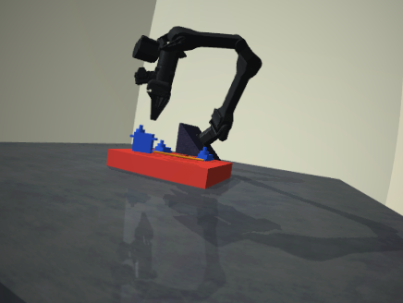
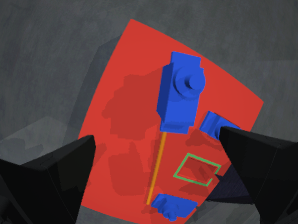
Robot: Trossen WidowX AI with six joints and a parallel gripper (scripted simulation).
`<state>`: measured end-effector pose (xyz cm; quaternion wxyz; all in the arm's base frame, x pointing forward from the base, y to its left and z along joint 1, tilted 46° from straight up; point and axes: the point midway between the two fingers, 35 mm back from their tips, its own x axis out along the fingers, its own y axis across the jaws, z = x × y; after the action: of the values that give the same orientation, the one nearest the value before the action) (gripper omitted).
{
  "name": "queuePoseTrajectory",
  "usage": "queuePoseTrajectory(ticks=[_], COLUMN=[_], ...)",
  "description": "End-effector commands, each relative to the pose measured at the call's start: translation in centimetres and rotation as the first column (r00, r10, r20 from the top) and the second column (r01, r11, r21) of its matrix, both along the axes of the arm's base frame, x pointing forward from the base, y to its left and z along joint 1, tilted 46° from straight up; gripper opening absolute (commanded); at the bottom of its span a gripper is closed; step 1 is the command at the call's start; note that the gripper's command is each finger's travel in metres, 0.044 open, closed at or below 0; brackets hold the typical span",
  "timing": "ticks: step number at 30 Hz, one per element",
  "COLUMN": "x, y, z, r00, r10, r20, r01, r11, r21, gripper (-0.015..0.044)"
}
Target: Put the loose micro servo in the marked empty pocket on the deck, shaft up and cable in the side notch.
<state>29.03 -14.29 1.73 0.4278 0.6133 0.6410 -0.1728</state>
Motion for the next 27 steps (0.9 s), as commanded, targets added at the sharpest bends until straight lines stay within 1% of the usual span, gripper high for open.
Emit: queuePoseTrajectory(ticks=[1, 5, 9, 15, 27], x=[-1.3, -2.2, -2.1, -1.9, -1.8], y=[-0.5, -0.9, -0.7, 0.9, 1.7], z=[-1.1, -1.8, -2.1, -3.6, -4.5], r00=[0.994, 0.984, 0.984, 0.984, 0.984], r10=[-0.075, -0.120, -0.120, -0.120, -0.120], r20=[-0.079, -0.131, -0.131, -0.131, -0.131], r01=[0.080, 0.134, 0.134, 0.134, 0.134], r11=[0.995, 0.986, 0.986, 0.986, 0.986], r21=[0.064, 0.101, 0.101, 0.102, 0.102], gripper=[0.0440, 0.0440, 0.0440, 0.0440, 0.0440])
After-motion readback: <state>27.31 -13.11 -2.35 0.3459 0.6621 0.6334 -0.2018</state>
